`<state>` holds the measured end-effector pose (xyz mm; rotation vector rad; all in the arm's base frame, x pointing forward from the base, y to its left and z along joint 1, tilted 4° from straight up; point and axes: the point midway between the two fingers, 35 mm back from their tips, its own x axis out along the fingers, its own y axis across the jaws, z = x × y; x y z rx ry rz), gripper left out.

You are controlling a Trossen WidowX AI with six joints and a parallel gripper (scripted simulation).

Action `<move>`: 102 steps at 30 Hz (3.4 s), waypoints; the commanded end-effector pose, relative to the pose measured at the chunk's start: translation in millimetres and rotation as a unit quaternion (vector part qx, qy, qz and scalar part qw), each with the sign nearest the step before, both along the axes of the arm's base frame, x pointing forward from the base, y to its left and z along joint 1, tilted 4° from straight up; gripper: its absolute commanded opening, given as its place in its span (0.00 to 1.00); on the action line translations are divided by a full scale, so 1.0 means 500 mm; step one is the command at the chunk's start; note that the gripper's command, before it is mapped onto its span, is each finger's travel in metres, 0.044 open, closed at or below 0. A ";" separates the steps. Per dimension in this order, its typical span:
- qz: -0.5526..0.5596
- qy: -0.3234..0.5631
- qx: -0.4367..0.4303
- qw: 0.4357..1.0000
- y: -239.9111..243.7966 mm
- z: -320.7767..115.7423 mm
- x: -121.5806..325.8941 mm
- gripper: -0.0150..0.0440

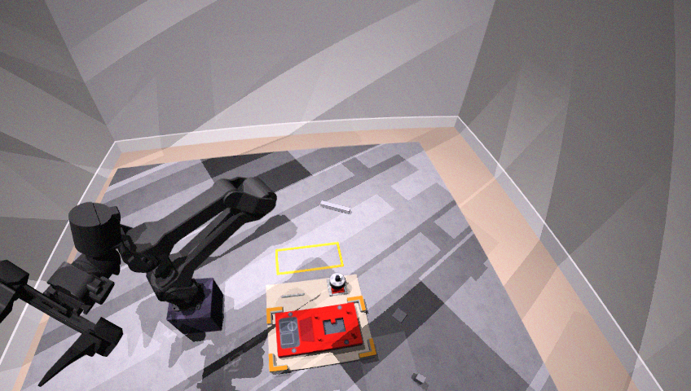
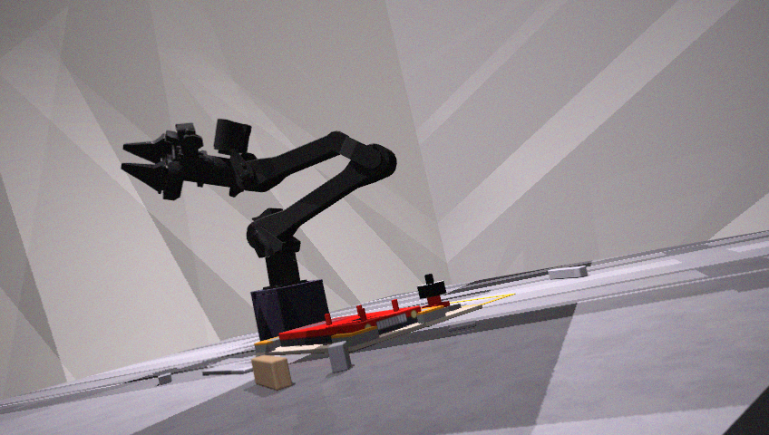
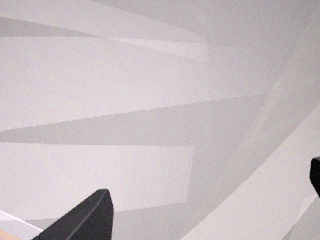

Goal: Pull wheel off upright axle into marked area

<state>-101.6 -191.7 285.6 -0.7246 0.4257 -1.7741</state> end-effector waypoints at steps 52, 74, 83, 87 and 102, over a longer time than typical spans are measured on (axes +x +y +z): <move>0.384 -0.220 0.520 0.731 -0.161 -0.170 0.650 0.76; 0.390 0.015 0.699 0.599 0.152 -0.316 0.913 0.76; 0.371 0.141 0.732 0.554 0.328 -0.370 0.952 0.76; 0.361 0.201 0.734 0.539 0.406 -0.390 0.954 0.76; 0.353 0.240 0.732 0.531 0.436 -0.404 0.928 0.76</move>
